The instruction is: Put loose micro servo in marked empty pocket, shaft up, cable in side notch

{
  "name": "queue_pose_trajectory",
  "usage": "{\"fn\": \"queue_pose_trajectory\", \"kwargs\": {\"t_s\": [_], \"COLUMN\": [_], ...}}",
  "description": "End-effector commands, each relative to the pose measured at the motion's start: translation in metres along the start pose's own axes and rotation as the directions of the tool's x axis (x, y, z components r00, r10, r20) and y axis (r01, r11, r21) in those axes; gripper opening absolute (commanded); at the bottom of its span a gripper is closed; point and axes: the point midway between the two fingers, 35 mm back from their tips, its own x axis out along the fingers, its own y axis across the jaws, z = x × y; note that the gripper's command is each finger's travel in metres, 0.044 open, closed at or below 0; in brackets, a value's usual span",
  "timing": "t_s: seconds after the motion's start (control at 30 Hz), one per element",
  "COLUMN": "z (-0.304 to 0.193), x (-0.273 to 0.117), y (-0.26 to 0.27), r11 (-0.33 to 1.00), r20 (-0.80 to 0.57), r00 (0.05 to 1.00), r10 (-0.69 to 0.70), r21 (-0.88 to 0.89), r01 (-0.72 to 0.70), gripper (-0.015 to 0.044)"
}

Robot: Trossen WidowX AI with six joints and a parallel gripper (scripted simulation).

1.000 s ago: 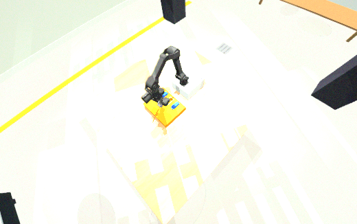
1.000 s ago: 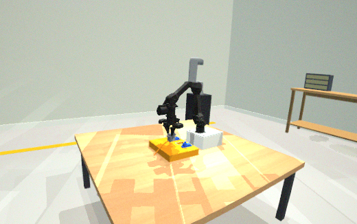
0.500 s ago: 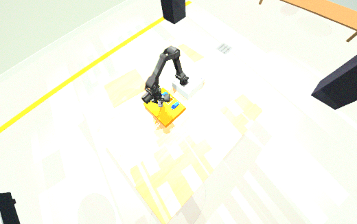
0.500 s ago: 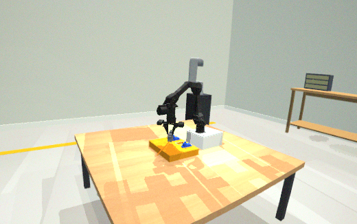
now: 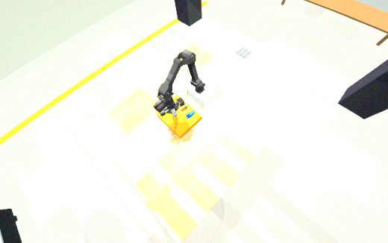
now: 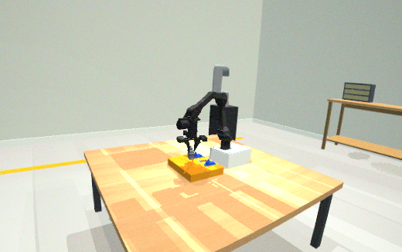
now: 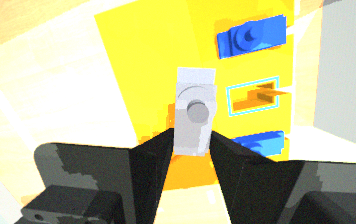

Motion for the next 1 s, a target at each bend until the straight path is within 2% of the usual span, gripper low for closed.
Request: {"fn": "queue_pose_trajectory", "kwargs": {"t_s": [0.0, 0.23, 0.47, 0.97], "z": [-0.0007, -0.0008, -0.0008, -0.0007], "x": [-0.0001, -0.0001, -0.0002, -0.0002], "y": [0.0004, 0.0004, 0.0004, 0.0004], "r11": [0.989, 0.923, 0.803, 0.397], "r20": [-0.004, -0.004, -0.004, -0.004], "r00": [1.0, 1.0, 1.0, 1.0], "r10": [0.0, 0.001, 0.001, 0.001], "r21": [-0.151, -0.385, -0.596, -0.918], "r01": [-0.001, -0.002, -0.003, -0.004], "gripper": [0.0, 0.0, 0.0, 0.0]}}
